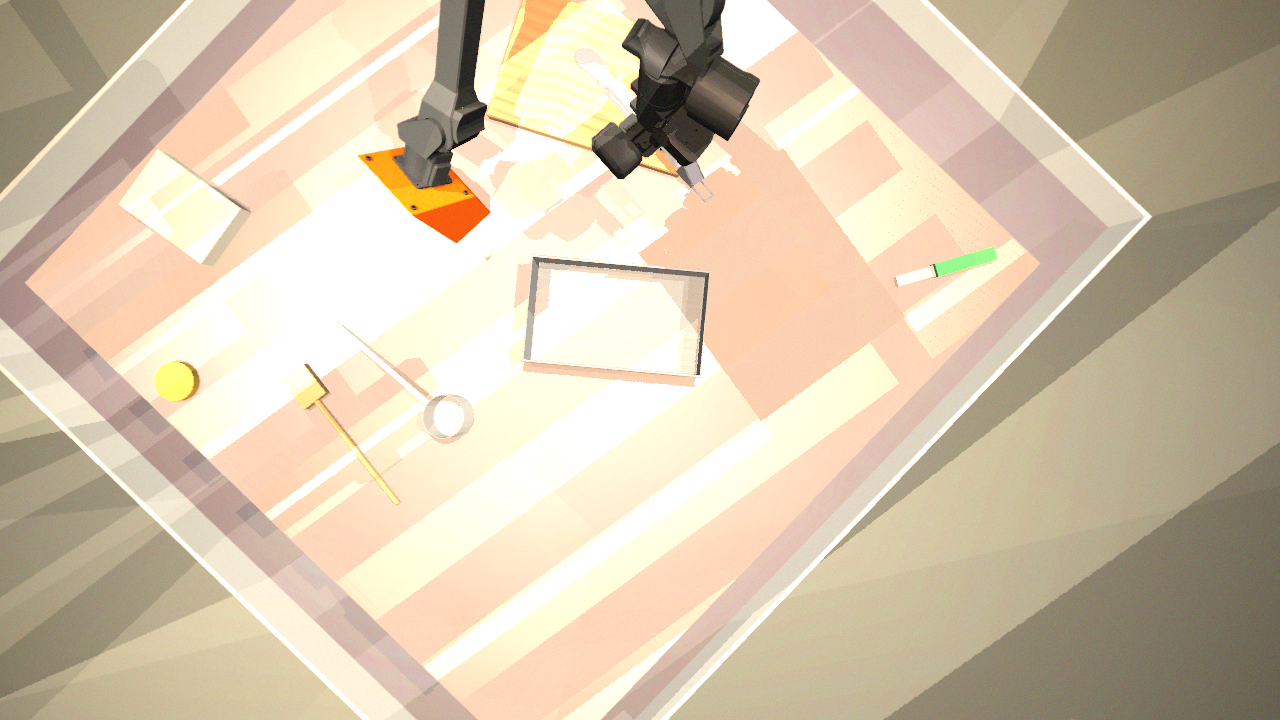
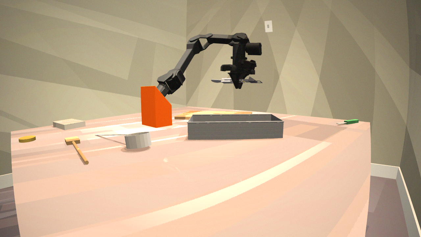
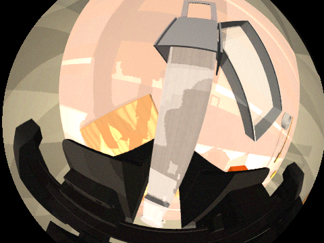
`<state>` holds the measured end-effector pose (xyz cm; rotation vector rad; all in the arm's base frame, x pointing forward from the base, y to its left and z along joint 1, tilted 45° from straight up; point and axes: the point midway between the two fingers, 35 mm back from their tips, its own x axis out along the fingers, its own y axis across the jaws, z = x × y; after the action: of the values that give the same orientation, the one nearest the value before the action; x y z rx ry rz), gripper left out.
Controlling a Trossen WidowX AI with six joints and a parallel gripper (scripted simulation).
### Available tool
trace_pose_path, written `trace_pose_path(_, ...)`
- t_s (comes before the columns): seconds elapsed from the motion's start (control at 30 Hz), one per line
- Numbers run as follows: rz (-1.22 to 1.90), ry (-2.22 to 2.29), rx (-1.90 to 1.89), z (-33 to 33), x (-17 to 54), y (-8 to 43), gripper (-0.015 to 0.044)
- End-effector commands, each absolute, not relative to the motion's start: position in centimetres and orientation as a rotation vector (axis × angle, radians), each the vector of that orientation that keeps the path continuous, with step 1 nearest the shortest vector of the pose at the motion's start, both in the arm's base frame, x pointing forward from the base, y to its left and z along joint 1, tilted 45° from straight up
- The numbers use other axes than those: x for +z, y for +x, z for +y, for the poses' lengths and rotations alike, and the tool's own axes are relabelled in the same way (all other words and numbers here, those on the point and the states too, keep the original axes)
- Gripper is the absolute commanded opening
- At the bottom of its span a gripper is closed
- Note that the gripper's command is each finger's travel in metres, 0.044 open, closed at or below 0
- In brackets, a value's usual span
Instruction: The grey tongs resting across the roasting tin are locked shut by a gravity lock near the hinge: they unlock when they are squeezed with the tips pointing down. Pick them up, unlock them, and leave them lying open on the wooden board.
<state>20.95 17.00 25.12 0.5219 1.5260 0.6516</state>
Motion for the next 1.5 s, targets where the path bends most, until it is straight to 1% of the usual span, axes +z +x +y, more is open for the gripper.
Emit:
trace_pose_path(0.0,1.508,0.468,0.669,17.7,25.5,19.4,-0.015)
trace_pose_path(0.7,1.399,0.258,0.817,20.1,27.7,11.1,-0.015)
trace_pose_path(1.47,1.258,0.172,1.016,18.9,29.8,3.4,-0.015)
